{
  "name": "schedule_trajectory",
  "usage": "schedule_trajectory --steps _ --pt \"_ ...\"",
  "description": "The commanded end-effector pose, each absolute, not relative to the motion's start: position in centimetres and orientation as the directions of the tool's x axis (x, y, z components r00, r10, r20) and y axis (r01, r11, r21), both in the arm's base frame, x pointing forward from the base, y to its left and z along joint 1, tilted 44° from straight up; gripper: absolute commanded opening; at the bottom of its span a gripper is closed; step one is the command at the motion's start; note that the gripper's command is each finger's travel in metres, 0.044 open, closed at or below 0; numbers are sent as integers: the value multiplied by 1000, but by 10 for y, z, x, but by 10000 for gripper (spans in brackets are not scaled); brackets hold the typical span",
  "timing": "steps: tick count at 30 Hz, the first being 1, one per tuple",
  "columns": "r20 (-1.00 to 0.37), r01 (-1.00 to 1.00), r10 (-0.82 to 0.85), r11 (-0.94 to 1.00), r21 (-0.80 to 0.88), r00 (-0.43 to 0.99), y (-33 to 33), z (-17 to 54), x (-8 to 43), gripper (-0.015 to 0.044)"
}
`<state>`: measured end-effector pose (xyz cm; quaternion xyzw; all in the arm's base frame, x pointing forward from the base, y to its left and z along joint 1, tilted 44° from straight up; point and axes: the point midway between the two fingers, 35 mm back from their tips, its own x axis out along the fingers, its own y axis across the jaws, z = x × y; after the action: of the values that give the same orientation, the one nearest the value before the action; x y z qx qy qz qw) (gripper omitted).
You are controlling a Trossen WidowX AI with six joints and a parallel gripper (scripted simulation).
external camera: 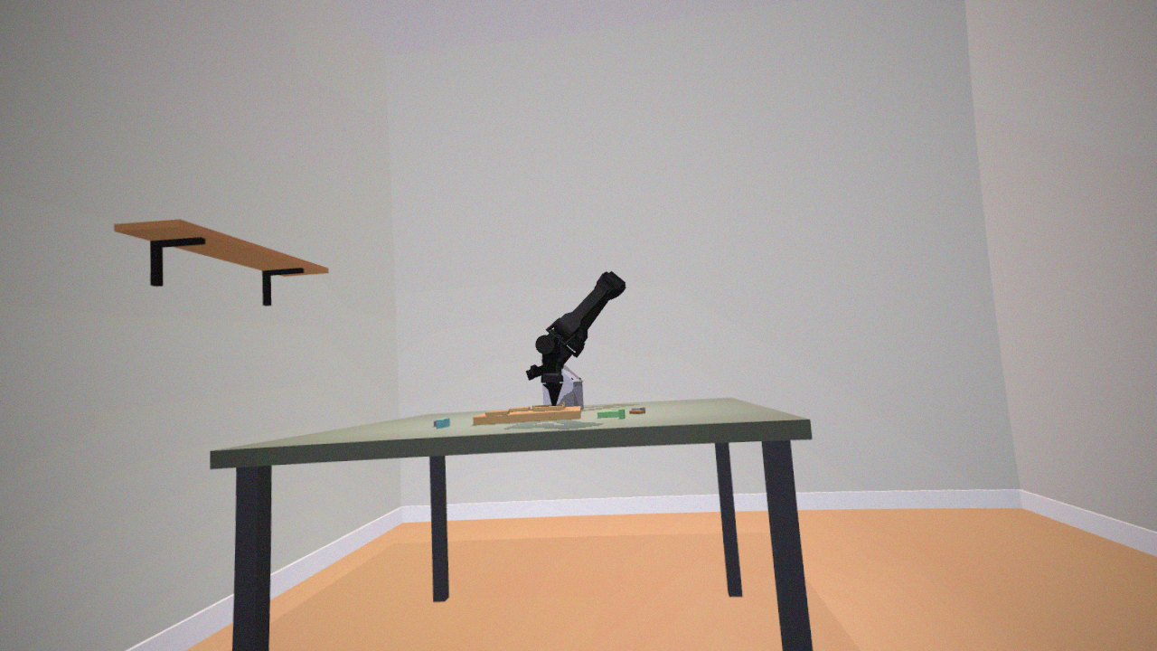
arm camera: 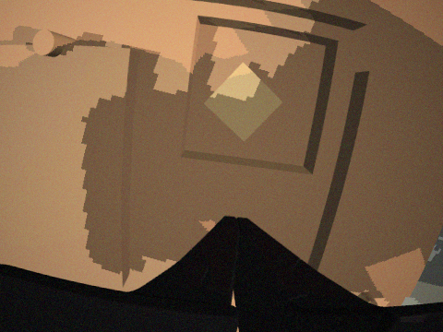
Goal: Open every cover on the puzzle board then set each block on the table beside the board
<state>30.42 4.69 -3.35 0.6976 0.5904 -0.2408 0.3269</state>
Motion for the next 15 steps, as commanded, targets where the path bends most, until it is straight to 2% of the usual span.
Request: schedule_trajectory --steps 1,15 --pt "-718 982 671 -92 165 184 51 -37 303 0" --pt "-720 982 670 -92 165 183 44 -44 305 0"
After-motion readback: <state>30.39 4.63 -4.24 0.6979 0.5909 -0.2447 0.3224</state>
